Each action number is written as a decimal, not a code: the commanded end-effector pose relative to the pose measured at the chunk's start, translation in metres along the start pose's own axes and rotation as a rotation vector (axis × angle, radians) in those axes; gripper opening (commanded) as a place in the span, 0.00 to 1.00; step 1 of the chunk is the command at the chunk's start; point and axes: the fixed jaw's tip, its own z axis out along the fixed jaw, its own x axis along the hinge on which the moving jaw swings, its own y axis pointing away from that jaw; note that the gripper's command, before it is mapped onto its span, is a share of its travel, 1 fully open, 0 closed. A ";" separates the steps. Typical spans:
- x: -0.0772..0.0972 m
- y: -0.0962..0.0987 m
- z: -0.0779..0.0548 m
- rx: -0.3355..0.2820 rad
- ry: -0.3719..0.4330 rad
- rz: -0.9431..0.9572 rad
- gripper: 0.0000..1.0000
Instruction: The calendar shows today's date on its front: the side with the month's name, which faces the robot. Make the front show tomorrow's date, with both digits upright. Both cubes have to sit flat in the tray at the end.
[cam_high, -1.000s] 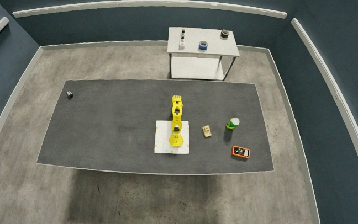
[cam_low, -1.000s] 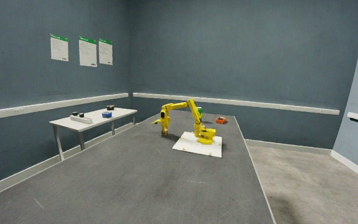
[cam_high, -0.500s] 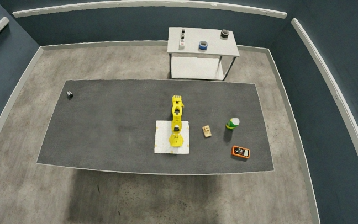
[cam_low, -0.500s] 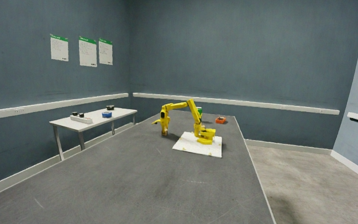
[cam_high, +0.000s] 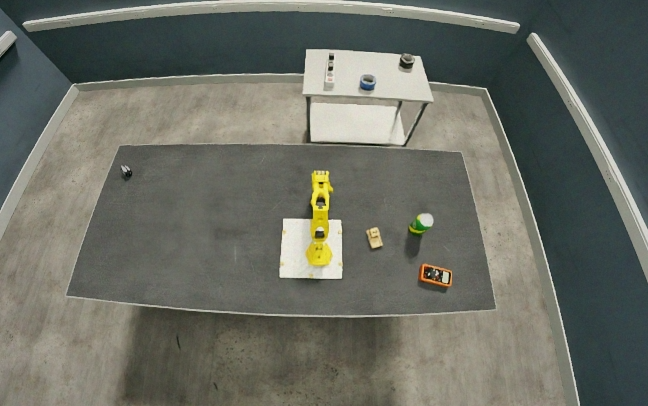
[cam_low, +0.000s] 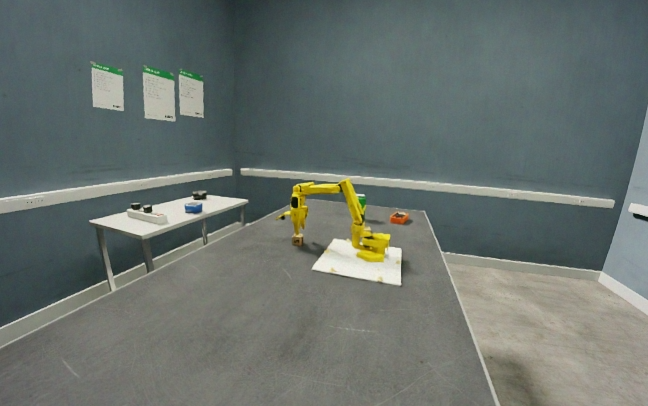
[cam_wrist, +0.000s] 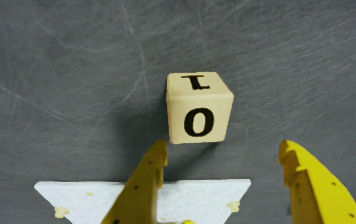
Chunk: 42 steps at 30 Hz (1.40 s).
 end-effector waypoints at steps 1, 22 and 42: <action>-0.002 0.001 -0.016 0.000 -0.023 0.004 0.36; 0.000 0.002 -0.035 0.001 -0.036 0.005 0.36; -0.004 0.001 -0.057 0.006 -0.141 0.005 0.36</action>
